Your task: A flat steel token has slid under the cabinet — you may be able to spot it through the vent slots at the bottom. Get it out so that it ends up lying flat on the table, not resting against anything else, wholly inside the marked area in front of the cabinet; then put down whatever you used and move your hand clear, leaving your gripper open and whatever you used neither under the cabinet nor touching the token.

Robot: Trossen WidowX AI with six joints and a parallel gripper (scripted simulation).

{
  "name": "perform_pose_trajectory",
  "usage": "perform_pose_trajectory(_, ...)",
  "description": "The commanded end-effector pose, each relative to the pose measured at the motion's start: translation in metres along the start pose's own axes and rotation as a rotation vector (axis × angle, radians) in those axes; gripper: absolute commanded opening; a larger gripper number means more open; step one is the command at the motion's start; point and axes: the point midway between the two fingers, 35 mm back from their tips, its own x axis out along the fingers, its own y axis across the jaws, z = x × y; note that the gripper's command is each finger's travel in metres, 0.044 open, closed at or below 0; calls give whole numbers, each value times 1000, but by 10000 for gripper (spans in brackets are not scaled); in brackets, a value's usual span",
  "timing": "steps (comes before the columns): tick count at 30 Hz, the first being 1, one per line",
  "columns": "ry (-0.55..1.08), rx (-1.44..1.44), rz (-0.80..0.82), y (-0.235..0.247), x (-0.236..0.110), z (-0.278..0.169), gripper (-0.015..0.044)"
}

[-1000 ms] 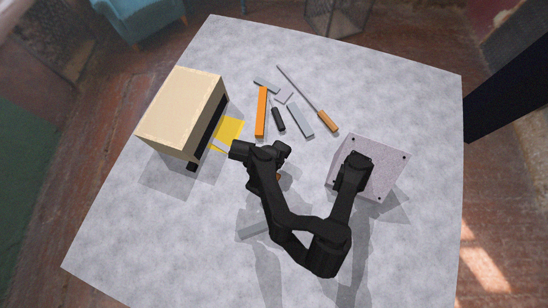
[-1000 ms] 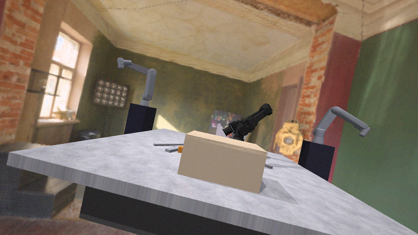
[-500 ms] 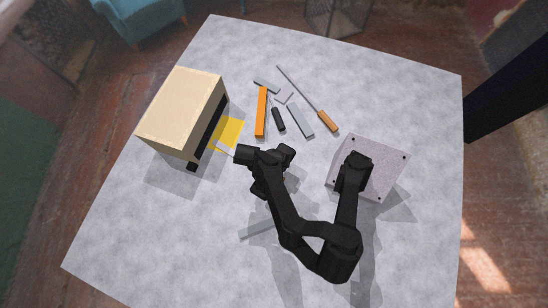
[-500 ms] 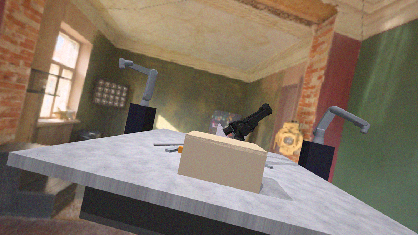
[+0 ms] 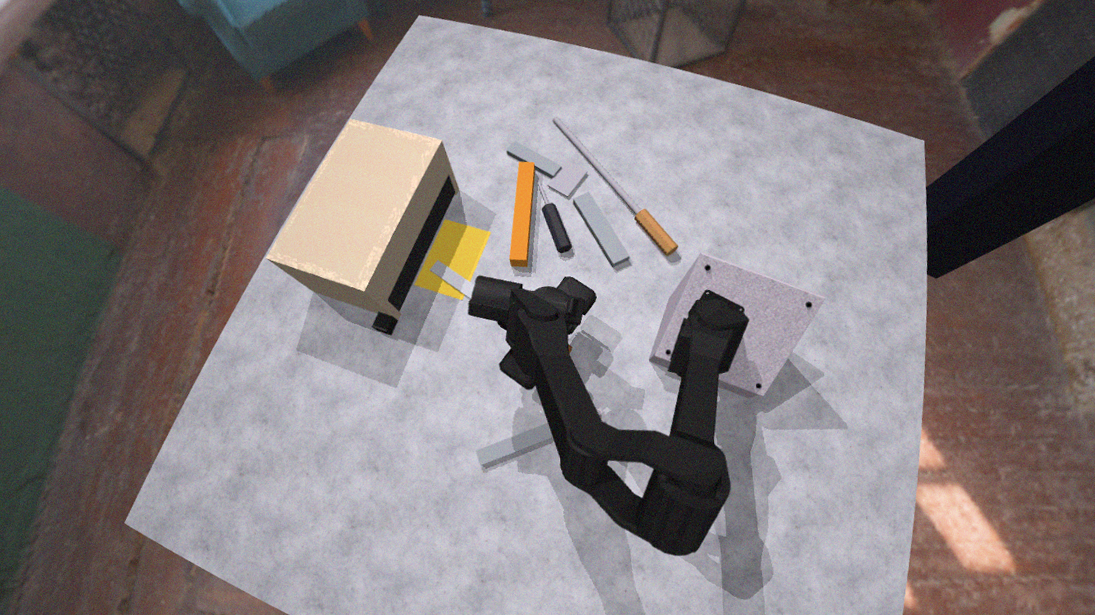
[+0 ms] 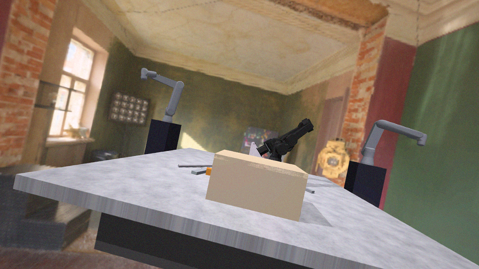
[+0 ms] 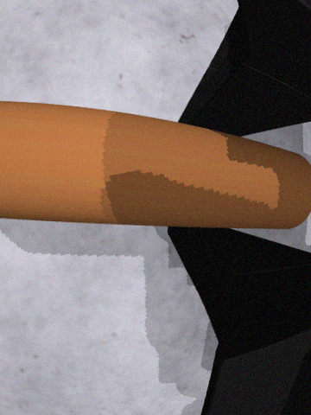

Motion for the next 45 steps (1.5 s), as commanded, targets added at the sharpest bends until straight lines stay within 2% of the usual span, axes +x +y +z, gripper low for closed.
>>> perform_pose_trajectory(1, 0, 37, 2, 1, -1, 1, 0)
perform_pose_trajectory(23, 2, 114, 1, 9, -2, -6, 0)
perform_pose_trajectory(42, 2, -21, 2, 13, -2, -8, 0)
perform_pose_trajectory(45, 3, -5, -2, 11, -1, -7, 79)
